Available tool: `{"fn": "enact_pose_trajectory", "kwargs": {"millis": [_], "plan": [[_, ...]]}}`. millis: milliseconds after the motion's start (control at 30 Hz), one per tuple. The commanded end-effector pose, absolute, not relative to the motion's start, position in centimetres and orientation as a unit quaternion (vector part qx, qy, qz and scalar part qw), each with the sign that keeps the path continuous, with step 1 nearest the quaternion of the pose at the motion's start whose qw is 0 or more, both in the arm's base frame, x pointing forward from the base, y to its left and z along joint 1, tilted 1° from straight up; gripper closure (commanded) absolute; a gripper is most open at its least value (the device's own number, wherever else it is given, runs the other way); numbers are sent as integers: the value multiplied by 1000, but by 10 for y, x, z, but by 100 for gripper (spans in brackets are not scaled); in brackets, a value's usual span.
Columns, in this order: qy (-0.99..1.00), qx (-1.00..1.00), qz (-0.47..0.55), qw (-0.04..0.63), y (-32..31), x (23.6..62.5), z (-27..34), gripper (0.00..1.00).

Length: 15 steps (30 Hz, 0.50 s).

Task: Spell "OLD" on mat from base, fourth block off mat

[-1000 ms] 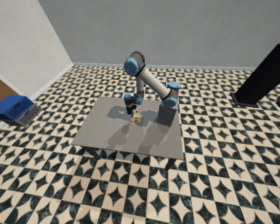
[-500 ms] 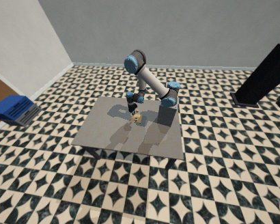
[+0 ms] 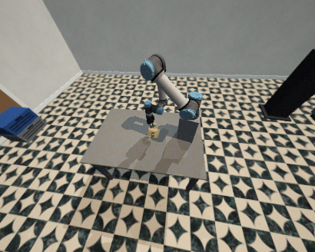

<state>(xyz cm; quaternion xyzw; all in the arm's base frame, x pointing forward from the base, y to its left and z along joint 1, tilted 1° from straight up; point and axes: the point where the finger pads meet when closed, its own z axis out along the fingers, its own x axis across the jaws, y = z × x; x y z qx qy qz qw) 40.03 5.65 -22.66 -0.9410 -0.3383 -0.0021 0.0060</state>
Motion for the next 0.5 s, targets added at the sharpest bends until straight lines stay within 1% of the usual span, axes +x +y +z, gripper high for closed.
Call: {"fn": "enact_pose_trajectory", "kwargs": {"millis": [0,467], "plan": [[-296,-955,-2,6,50,399,-226,51],[-124,-992,-1,6,27,390,-223,51]]}}
